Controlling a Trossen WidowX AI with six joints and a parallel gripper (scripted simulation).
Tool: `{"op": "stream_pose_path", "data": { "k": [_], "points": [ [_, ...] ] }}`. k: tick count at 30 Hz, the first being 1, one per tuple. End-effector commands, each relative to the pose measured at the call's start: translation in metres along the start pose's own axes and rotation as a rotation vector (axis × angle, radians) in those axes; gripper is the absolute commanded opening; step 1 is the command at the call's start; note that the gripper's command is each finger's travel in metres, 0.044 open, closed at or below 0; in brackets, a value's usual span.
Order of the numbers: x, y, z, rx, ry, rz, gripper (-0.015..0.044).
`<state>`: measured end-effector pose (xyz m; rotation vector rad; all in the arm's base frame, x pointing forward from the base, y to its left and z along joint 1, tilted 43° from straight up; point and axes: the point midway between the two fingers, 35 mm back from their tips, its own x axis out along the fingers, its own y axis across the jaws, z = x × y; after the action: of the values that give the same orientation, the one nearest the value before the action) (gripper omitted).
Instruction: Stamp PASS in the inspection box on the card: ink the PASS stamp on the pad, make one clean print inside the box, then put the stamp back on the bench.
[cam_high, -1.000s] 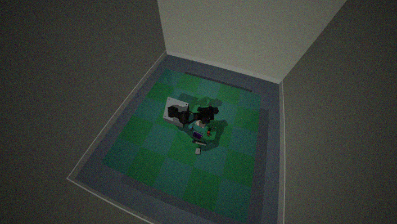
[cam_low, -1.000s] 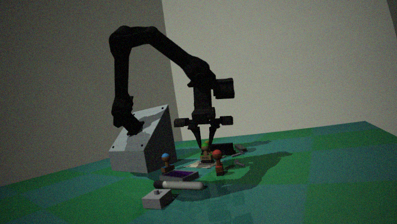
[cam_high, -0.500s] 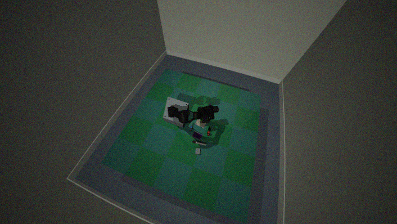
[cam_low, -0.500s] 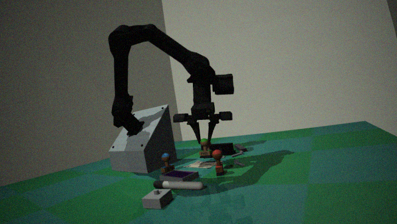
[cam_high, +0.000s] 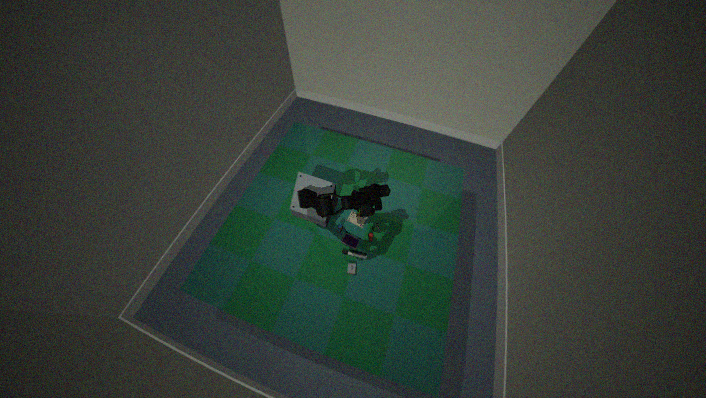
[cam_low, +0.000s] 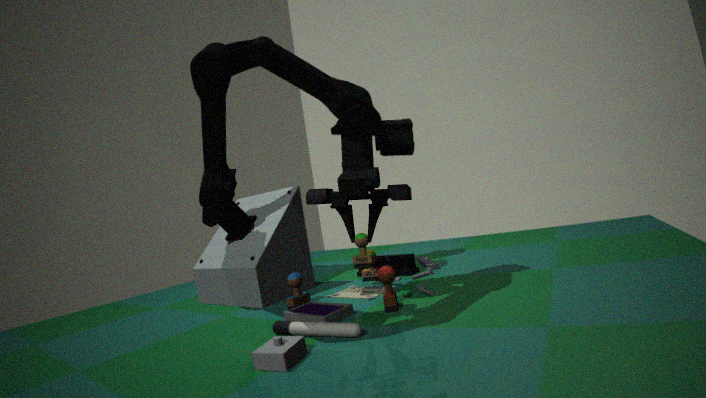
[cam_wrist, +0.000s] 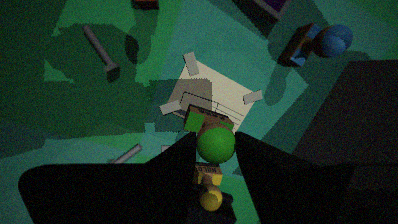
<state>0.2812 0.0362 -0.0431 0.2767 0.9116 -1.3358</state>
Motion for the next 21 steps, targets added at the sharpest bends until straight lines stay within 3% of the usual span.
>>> {"op": "stream_pose_path", "data": {
  "k": [1,21],
  "points": [
    [-0.01,0.002,0.001,0.011,0.005,0.011,0.0],
    [-0.03,0.02,0.0,0.013,0.005,0.012,0.0]
  ]
}}
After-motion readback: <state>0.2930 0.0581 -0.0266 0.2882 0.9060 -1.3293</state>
